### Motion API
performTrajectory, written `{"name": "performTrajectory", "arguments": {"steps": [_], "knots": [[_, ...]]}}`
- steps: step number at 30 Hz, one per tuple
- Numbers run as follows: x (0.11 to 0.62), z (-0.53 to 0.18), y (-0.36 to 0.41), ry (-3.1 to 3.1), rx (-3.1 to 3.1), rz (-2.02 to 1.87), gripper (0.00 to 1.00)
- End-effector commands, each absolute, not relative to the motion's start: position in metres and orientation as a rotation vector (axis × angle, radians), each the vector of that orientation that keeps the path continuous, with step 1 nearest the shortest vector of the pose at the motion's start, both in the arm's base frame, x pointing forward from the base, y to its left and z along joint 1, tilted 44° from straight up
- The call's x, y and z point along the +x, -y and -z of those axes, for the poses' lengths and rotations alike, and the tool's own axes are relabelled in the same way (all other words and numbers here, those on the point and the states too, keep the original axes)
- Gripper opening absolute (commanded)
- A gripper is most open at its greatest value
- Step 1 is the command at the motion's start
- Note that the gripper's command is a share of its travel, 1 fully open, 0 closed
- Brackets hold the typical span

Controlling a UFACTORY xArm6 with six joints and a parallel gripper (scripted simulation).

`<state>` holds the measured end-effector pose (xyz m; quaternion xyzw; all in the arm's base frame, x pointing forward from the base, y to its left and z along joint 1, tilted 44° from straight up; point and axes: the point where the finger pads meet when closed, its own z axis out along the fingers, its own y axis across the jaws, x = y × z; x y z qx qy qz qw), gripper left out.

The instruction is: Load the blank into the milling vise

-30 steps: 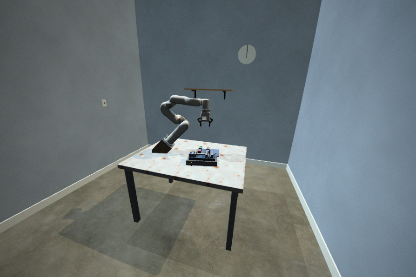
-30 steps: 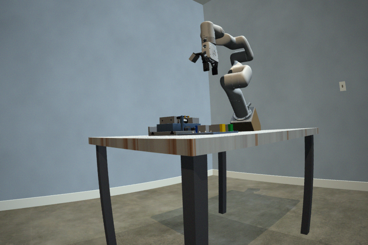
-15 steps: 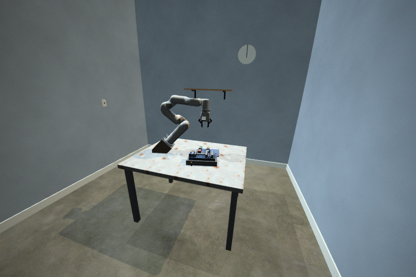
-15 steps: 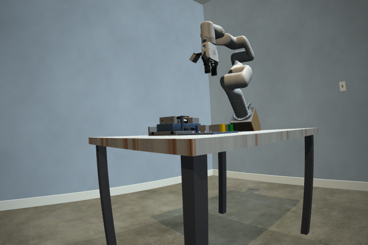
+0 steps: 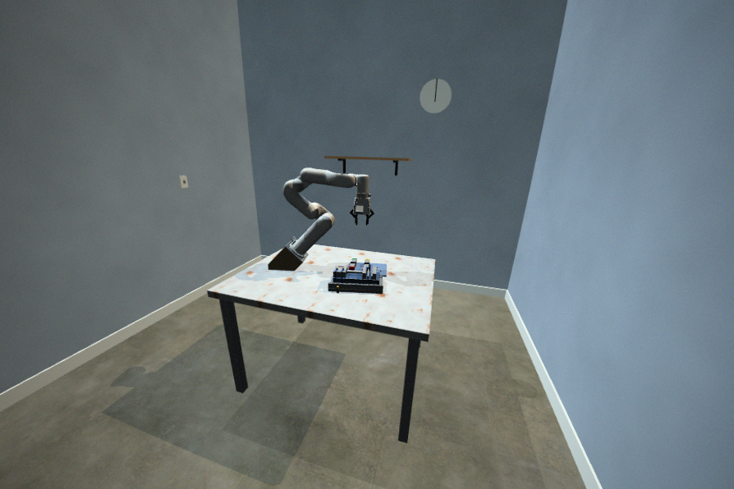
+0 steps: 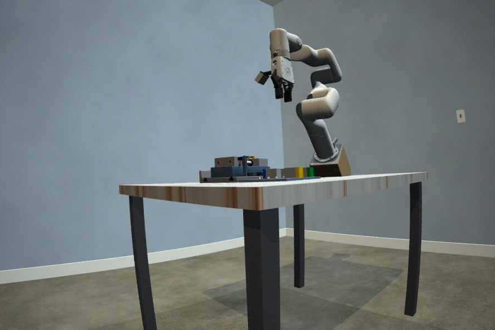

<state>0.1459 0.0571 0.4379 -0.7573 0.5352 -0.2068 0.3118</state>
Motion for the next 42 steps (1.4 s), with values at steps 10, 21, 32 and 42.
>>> {"name": "performTrajectory", "arguments": {"steps": [10, 21, 32, 42], "knots": [[0.146, -0.439, -0.057, -1.411, -1.996, 0.548, 0.63], [0.146, -0.439, -0.057, -1.411, -1.996, 0.548, 0.63], [0.155, -0.418, -0.067, -1.411, -1.995, 0.547, 0.63], [0.164, -0.397, -0.076, -1.412, -1.995, 0.547, 0.63]]}}
